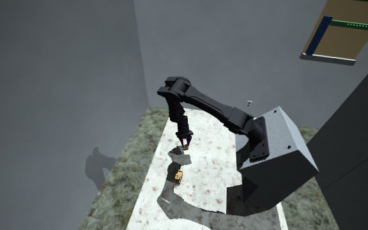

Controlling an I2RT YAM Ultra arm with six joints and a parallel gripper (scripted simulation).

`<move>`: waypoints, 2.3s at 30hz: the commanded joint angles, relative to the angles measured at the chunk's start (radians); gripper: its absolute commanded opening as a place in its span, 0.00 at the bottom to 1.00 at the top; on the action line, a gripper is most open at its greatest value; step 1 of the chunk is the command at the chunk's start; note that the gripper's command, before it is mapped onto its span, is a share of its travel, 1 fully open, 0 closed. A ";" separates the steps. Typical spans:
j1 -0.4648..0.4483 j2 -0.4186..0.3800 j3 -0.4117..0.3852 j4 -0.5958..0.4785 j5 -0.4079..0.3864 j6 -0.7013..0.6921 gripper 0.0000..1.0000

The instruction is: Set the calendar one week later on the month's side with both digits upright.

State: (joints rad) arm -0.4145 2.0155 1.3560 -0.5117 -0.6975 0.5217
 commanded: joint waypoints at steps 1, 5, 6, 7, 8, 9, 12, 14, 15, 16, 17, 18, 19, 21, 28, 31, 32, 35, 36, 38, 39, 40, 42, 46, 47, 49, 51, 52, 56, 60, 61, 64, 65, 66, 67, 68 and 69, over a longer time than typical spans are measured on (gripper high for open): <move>-0.006 -0.007 0.003 -0.059 -0.022 -0.024 0.26; -0.007 0.000 0.014 -0.072 -0.025 -0.031 0.26; -0.008 0.006 0.023 -0.083 -0.027 -0.037 0.26; -0.009 0.014 0.035 -0.099 -0.030 -0.046 0.26; -0.010 0.024 0.051 -0.119 -0.033 -0.056 0.26; -0.011 0.036 0.071 -0.143 -0.038 -0.069 0.26; -0.016 0.082 0.145 -0.235 -0.055 -0.117 0.26; -0.021 0.118 0.203 -0.307 -0.068 -0.155 0.26; -0.023 0.137 0.233 -0.344 -0.074 -0.175 0.26; -0.025 0.155 0.262 -0.380 -0.081 -0.194 0.26; -0.027 0.173 0.291 -0.416 -0.088 -0.213 0.26; -0.027 0.173 0.291 -0.416 -0.088 -0.213 0.26; -0.027 0.173 0.291 -0.416 -0.088 -0.213 0.26; -0.031 0.205 0.343 -0.480 -0.099 -0.247 0.26; -0.037 0.261 0.432 -0.590 -0.119 -0.305 0.26; -0.037 0.262 0.433 -0.592 -0.120 -0.306 0.26; -0.037 0.262 0.433 -0.592 -0.120 -0.306 0.26; -0.037 0.262 0.433 -0.592 -0.120 -0.306 0.26; -0.037 0.262 0.433 -0.592 -0.120 -0.306 0.26; -0.037 0.262 0.433 -0.592 -0.120 -0.306 0.26; -0.037 0.262 0.433 -0.592 -0.120 -0.306 0.26; -0.037 0.262 0.433 -0.592 -0.120 -0.306 0.26; -0.037 0.262 0.433 -0.592 -0.120 -0.306 0.26; -0.037 0.263 0.434 -0.592 -0.120 -0.305 0.26; -0.037 0.263 0.435 -0.591 -0.120 -0.305 0.26; -0.036 0.265 0.436 -0.591 -0.120 -0.304 0.26; -0.035 0.268 0.439 -0.589 -0.120 -0.303 0.26; -0.035 0.268 0.439 -0.589 -0.120 -0.303 0.26; -0.033 0.275 0.445 -0.587 -0.120 -0.300 0.26; -0.030 0.288 0.457 -0.582 -0.120 -0.294 0.26; -0.028 0.292 0.461 -0.580 -0.120 -0.293 0.26; -0.024 0.306 0.474 -0.576 -0.120 -0.287 0.26; -0.023 0.311 0.479 -0.574 -0.120 -0.285 0.26; -0.022 0.316 0.485 -0.572 -0.120 -0.283 0.26; -0.020 0.322 0.490 -0.571 -0.120 -0.280 0.26; -0.018 0.327 0.496 -0.569 -0.120 -0.278 0.26; -0.018 0.327 0.496 -0.569 -0.120 -0.278 0.26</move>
State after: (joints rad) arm -0.4282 2.3486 1.8465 -1.0878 -0.8162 0.2363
